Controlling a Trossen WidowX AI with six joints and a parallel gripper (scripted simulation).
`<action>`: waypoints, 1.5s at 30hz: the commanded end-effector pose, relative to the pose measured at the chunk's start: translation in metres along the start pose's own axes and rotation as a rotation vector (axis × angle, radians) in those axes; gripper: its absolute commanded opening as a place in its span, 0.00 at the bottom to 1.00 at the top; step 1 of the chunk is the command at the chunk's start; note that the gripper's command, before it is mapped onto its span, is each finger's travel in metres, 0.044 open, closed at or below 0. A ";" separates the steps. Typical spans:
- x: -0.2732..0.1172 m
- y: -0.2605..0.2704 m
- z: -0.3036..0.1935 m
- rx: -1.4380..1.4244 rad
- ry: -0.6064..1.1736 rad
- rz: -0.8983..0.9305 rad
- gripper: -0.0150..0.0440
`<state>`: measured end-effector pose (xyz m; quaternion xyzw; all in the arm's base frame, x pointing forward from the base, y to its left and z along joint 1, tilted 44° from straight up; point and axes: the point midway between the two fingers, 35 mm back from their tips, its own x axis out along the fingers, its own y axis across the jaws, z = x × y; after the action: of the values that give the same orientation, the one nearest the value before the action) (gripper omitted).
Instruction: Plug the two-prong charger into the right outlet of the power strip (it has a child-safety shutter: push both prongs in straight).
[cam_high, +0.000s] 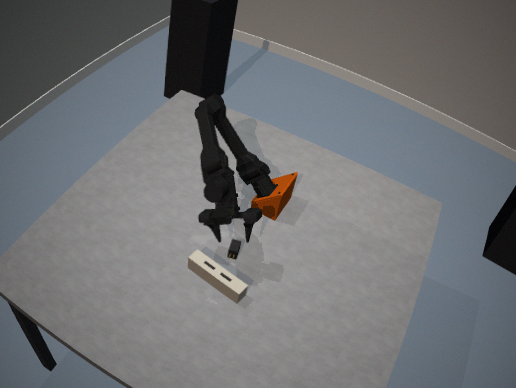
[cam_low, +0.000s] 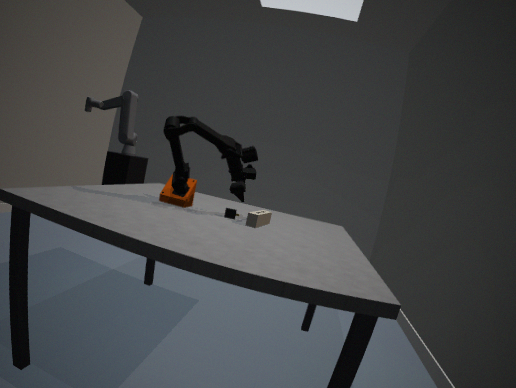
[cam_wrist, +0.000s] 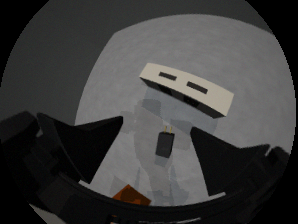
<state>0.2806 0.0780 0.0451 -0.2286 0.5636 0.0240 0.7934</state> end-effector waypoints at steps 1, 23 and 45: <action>0.003 0.002 -0.004 0.002 0.057 -0.028 1.00; 0.017 0.003 -0.030 -0.023 0.365 -0.241 1.00; 0.023 -0.002 -0.042 -0.072 0.506 -0.406 1.00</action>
<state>0.2517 0.0576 0.0161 -0.3609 0.6866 -0.1701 0.6078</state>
